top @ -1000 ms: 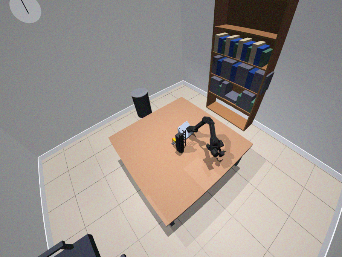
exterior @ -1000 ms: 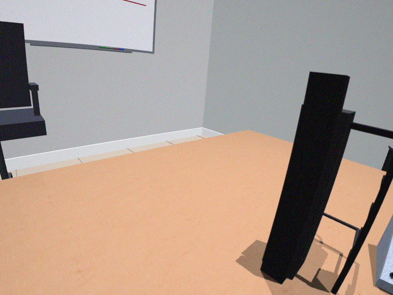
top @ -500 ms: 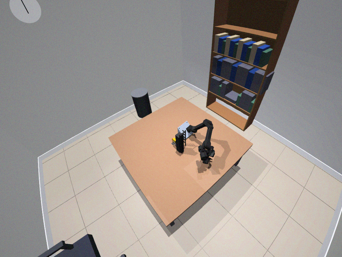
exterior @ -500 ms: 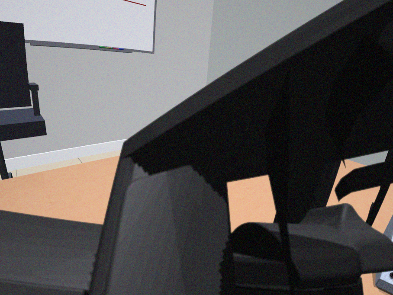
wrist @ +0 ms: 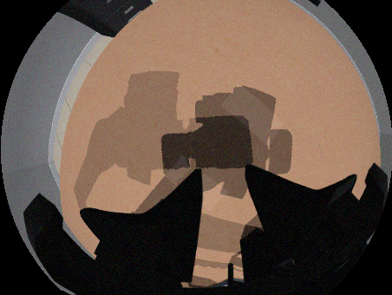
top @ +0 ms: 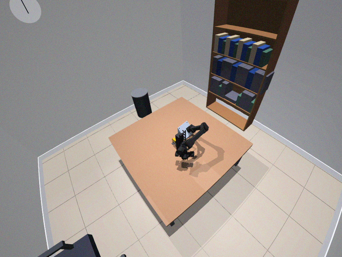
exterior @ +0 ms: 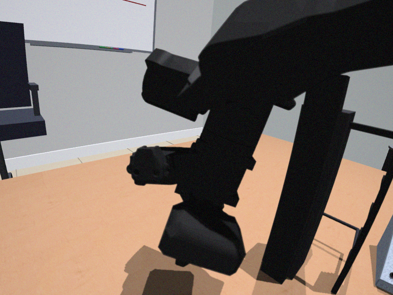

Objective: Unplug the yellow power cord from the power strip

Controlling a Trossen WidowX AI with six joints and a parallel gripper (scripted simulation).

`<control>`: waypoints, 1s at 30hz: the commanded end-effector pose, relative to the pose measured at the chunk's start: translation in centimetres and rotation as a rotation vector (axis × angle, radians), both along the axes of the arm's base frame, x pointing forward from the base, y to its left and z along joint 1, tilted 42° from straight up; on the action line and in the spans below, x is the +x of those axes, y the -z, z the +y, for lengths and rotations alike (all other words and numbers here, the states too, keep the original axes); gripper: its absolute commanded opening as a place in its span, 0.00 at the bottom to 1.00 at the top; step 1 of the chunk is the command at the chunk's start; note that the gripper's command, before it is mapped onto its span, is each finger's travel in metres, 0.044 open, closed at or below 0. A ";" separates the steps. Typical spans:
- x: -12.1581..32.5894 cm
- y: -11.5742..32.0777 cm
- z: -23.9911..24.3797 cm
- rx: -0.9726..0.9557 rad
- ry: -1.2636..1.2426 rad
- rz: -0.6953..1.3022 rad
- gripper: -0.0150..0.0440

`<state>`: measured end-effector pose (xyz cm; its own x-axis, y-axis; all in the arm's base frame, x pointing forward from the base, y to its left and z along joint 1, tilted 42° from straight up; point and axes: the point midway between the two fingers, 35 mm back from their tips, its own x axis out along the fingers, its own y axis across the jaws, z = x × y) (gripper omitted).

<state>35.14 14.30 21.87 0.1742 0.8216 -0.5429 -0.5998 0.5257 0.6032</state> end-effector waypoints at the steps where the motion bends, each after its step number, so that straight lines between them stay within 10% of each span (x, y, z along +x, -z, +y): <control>1: 2.3 3.5 -6.0 -0.054 0.264 0.207 0.53; 16: -0.2 12.1 -21.2 -0.022 1.018 0.928 0.53; 24: -9.6 16.7 -23.9 0.107 1.442 1.762 0.53; 30: -9.9 16.8 -24.0 0.110 1.451 1.784 0.53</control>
